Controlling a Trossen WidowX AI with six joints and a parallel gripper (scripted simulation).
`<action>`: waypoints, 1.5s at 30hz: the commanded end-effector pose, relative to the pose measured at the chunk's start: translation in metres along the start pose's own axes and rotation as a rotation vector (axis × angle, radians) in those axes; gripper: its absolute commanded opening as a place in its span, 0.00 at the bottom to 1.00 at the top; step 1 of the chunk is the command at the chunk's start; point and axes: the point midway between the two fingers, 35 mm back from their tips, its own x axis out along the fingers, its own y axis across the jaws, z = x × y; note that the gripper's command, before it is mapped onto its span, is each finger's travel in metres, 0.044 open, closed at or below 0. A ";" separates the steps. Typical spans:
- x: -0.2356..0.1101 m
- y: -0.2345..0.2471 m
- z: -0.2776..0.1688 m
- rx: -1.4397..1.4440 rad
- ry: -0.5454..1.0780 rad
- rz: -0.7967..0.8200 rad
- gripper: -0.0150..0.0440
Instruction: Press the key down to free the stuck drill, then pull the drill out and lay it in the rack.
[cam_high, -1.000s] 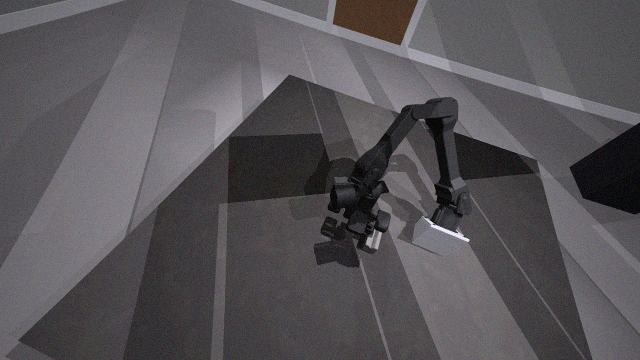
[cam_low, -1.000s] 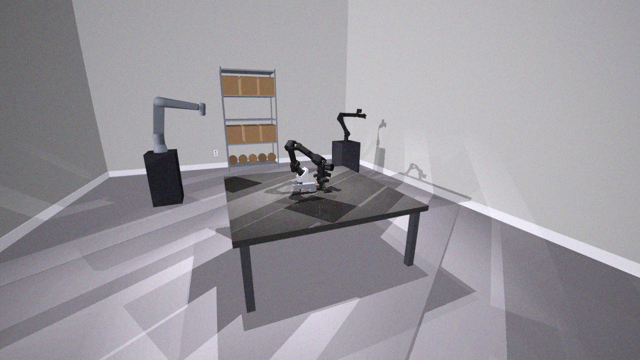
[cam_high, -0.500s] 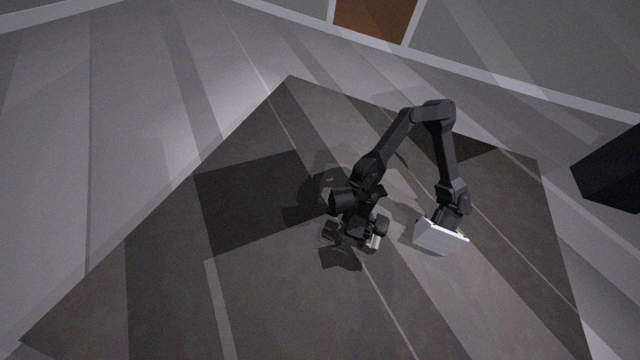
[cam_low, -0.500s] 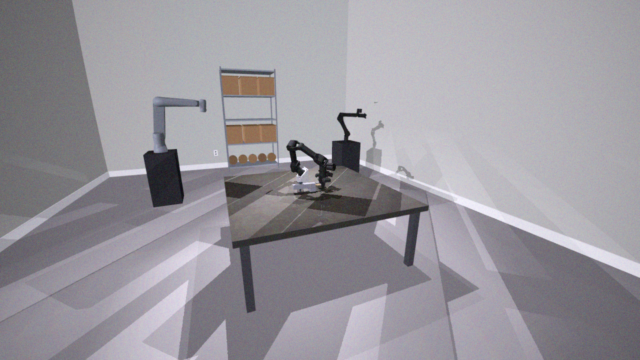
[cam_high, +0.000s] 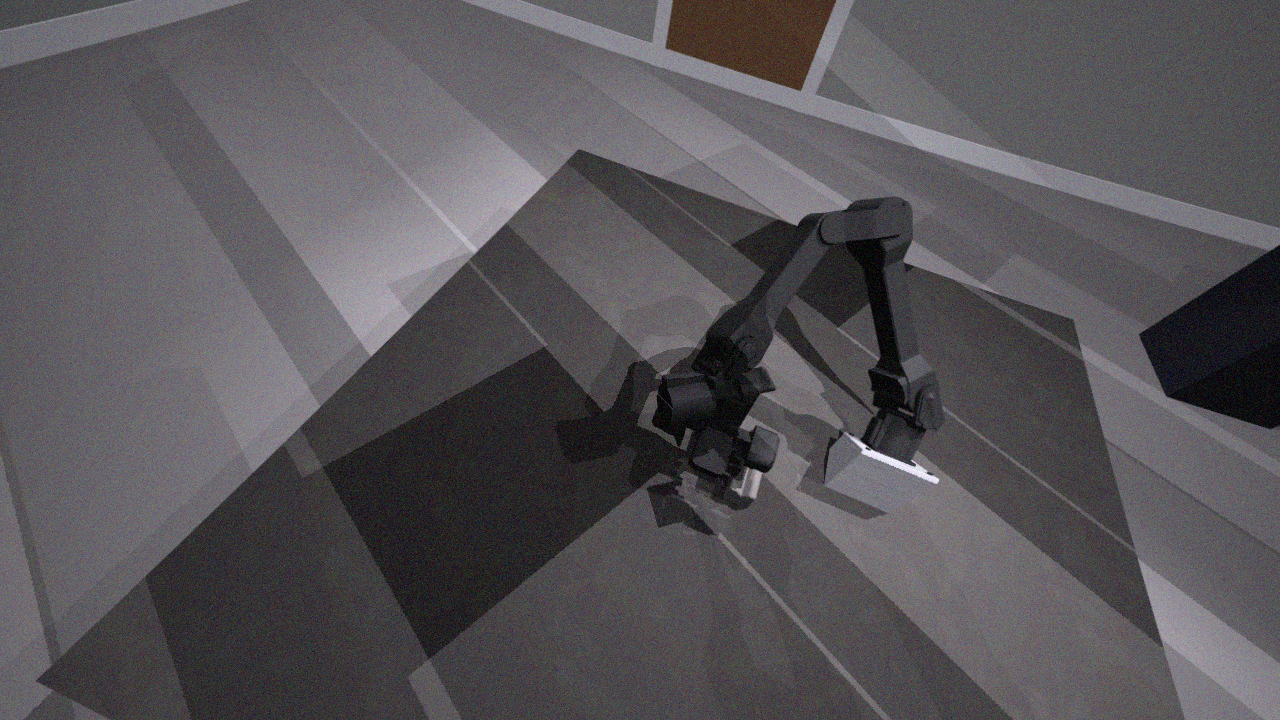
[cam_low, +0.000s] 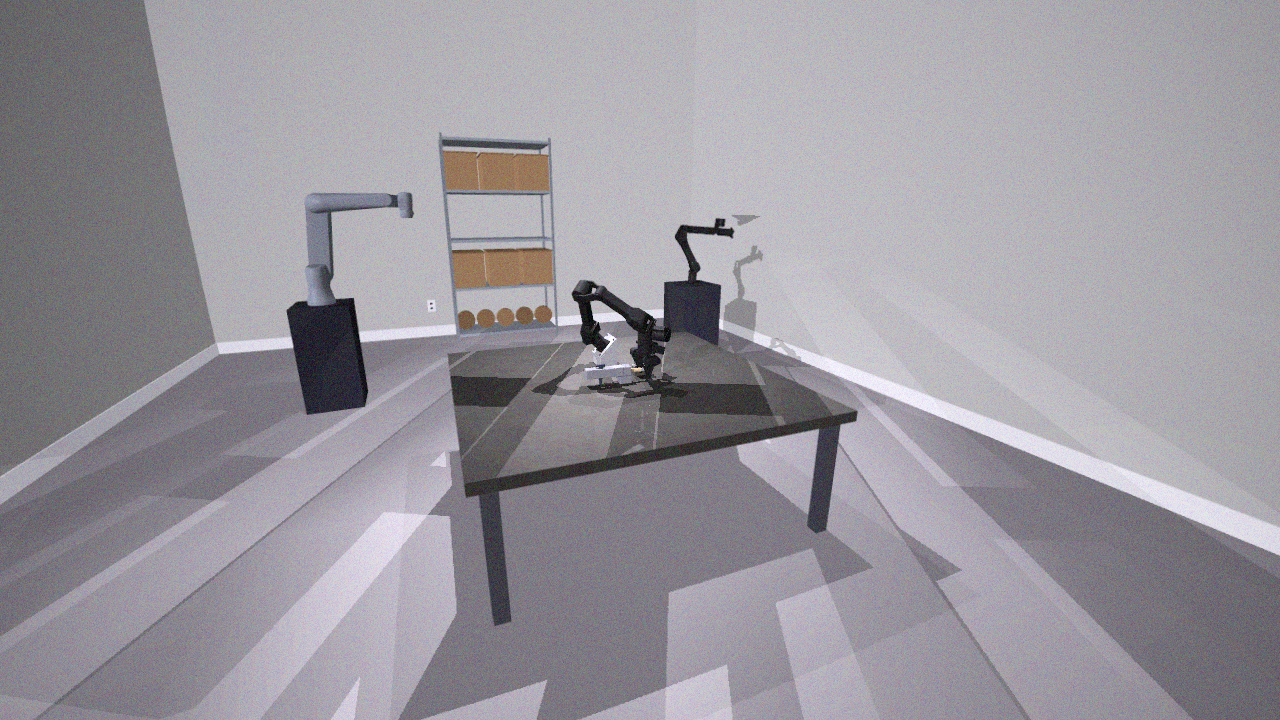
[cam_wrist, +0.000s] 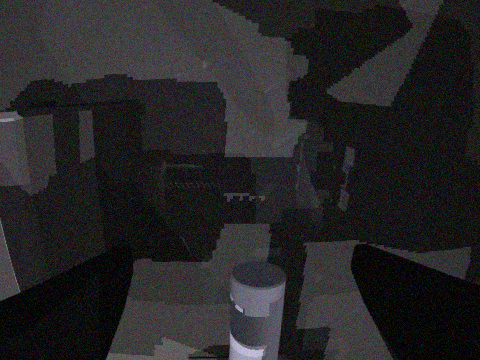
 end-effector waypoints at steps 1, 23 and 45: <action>0.001 0.000 -0.003 -0.002 0.001 -0.003 1.00; 0.005 0.000 -0.013 -0.003 0.002 -0.003 1.00; 0.004 -0.001 -0.013 0.003 -0.001 -0.003 0.27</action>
